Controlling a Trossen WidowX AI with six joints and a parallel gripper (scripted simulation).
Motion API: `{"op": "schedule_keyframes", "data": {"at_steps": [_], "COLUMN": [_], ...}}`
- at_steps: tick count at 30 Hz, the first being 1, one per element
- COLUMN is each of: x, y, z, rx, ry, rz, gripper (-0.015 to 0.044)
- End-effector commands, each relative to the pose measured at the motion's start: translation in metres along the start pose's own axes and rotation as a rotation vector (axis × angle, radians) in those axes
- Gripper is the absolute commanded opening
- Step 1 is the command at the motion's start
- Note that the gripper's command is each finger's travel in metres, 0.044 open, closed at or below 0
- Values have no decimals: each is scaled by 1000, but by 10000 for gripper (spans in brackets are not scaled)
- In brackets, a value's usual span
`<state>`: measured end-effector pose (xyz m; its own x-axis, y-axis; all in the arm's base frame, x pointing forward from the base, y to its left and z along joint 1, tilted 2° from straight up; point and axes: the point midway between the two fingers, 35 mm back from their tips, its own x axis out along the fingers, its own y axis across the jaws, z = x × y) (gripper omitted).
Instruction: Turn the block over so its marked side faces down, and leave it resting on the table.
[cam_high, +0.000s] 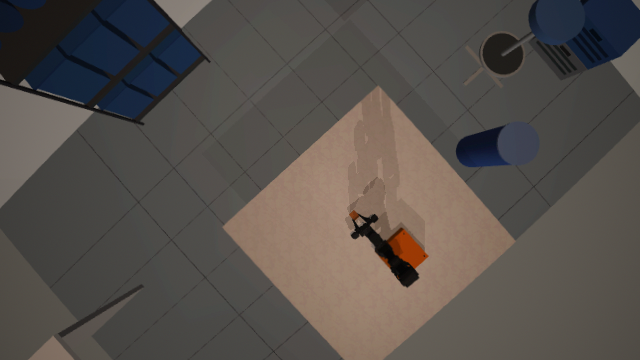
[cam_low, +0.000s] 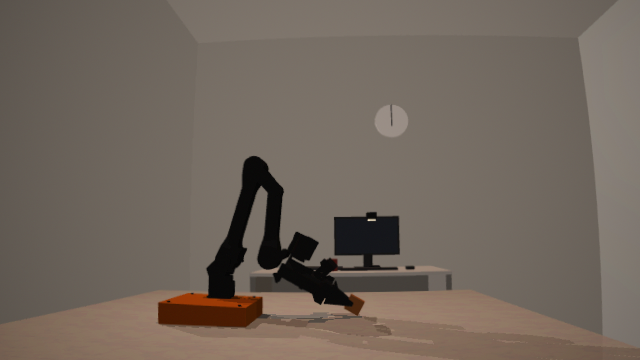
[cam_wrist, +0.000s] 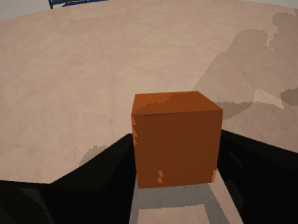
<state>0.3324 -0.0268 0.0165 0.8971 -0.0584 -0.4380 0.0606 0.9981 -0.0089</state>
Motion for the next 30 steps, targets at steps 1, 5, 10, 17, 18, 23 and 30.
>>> {"op": "schedule_keyframes", "data": {"at_steps": [1,5,10,17,18,23,30], "x": [0,0,0,0,0,0,0], "y": [0,0,0,0,0,0,0], "z": [0,0,0,0,0,0,0], "rx": [-2,-2,-2,-2,-2,-2,-2], "ry": [0,0,0,0,0,0,0], "rz": [4,4,4,4,4,4,4], "gripper": [26,131,263,440,440,440,440]}}
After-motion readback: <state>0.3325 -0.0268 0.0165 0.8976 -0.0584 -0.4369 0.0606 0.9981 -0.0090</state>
